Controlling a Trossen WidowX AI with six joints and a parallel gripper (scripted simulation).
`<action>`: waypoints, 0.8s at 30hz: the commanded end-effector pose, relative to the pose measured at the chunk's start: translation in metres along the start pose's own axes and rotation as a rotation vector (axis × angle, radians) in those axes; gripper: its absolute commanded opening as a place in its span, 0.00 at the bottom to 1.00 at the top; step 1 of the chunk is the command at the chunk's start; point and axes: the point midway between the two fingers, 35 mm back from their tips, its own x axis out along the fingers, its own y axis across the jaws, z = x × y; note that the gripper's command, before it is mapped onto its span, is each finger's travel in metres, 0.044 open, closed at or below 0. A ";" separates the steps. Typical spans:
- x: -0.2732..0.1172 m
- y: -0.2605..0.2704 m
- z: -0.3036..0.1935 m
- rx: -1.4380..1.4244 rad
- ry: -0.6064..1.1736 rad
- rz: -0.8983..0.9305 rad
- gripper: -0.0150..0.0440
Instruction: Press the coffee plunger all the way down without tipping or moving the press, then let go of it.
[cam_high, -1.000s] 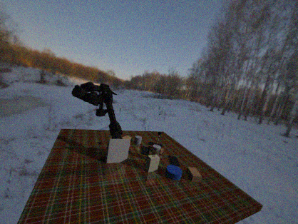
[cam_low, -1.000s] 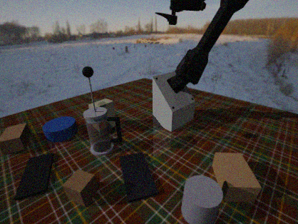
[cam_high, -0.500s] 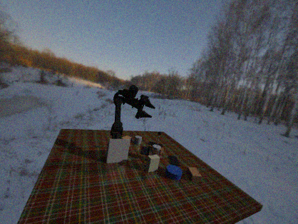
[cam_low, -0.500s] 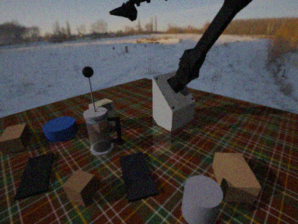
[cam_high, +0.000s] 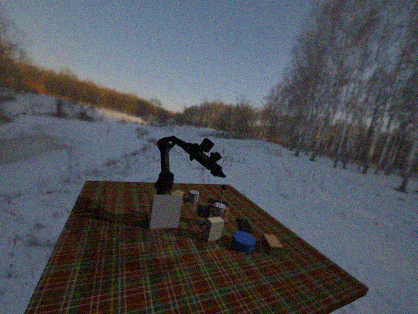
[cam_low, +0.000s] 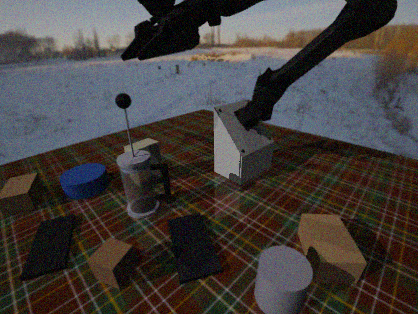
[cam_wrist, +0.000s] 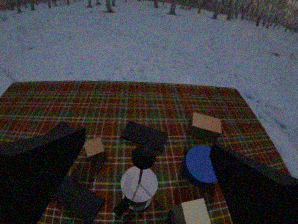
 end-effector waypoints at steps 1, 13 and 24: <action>0.013 0.000 -0.023 -0.001 0.006 0.000 1.00; 0.031 0.001 -0.047 -0.001 0.005 0.000 1.00; 0.048 0.001 -0.047 -0.001 0.006 0.000 1.00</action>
